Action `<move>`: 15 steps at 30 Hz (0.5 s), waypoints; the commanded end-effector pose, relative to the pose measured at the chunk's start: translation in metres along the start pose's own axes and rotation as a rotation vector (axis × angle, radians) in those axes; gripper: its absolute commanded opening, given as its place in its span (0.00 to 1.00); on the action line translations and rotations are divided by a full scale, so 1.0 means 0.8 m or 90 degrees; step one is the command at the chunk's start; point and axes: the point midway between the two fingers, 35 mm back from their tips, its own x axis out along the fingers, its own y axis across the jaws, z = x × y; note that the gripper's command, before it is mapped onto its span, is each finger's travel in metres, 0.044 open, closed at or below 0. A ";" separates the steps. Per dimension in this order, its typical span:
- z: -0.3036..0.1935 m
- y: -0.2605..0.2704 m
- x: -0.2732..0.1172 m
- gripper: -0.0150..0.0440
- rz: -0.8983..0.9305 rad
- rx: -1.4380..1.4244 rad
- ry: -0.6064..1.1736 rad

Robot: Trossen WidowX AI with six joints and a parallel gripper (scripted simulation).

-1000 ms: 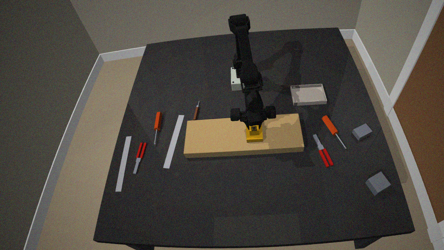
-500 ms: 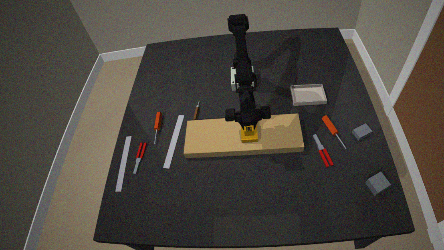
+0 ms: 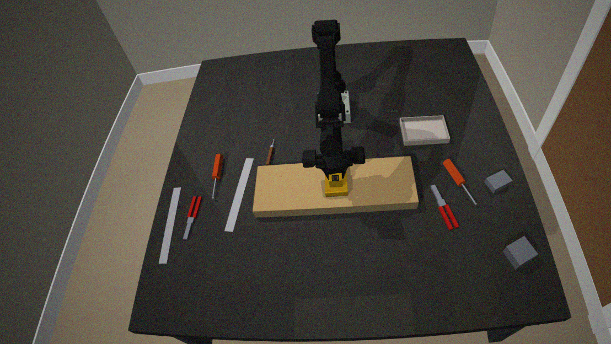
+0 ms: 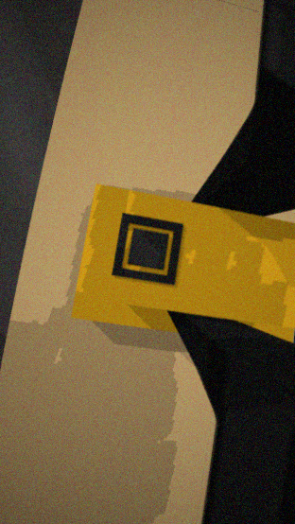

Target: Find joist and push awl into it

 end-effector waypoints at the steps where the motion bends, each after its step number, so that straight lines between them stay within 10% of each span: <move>1: 0.000 -0.008 0.000 0.25 0.000 -0.001 0.001; 15: 0.000 -0.034 0.000 0.25 -0.001 -0.002 0.001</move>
